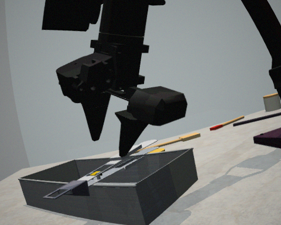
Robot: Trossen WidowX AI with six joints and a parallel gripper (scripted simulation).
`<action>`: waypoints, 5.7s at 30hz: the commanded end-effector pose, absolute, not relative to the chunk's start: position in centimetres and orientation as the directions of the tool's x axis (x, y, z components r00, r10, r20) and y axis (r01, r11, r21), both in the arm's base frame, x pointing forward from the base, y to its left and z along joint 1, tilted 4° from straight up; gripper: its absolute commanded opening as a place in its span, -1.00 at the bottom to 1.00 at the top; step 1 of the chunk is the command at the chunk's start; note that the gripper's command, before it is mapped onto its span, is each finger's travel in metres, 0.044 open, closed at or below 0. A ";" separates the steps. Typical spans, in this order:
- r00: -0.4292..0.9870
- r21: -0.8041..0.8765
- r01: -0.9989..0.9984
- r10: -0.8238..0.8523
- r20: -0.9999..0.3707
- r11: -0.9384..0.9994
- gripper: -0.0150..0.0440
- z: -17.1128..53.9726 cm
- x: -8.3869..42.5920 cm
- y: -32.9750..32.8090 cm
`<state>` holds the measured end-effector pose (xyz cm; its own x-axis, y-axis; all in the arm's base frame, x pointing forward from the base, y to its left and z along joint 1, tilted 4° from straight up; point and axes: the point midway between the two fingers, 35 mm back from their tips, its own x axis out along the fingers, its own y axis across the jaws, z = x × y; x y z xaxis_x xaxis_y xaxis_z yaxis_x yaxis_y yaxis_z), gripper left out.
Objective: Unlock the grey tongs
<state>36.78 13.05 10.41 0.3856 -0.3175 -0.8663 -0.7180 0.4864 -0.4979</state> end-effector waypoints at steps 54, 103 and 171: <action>0.392 -0.500 -0.719 -0.312 -0.866 0.484 0.39 3.8 40.0 10.7; 0.384 -0.490 -0.727 -0.307 -0.871 0.481 -1.00 11.7 40.1 11.1; 0.015 -0.003 -0.944 -0.034 -0.999 -0.331 -1.00 15.2 28.1 30.4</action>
<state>29.71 28.49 14.34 0.0103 -0.0492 -0.9987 -0.9673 -0.2537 0.0025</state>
